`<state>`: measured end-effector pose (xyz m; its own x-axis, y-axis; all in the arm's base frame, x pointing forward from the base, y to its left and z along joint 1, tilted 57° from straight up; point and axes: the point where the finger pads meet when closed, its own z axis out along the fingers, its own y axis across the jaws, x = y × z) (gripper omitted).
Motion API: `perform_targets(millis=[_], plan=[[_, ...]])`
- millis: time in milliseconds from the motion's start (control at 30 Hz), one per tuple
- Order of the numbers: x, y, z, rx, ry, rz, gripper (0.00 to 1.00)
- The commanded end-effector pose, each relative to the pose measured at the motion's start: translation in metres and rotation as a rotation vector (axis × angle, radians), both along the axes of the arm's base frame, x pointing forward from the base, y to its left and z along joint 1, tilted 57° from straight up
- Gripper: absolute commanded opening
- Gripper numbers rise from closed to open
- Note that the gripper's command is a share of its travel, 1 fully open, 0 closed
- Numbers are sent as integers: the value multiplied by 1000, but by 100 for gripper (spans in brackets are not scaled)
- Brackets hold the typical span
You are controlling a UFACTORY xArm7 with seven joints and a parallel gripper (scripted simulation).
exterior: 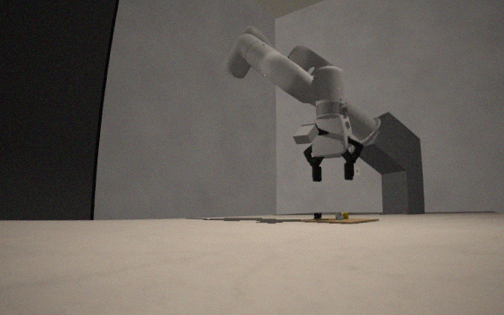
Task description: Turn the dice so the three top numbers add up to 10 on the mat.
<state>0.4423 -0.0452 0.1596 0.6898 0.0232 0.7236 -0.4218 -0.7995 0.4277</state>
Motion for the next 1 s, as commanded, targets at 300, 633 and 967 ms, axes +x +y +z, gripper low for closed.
perform_targets(millis=[300, 633, 967], plan=[[-19, -33, 0, 249, -276, -231, 100], [-33, -51, -3, 418, -449, -386, 100], [-52, -70, -9, 639, -665, -582, 100]])
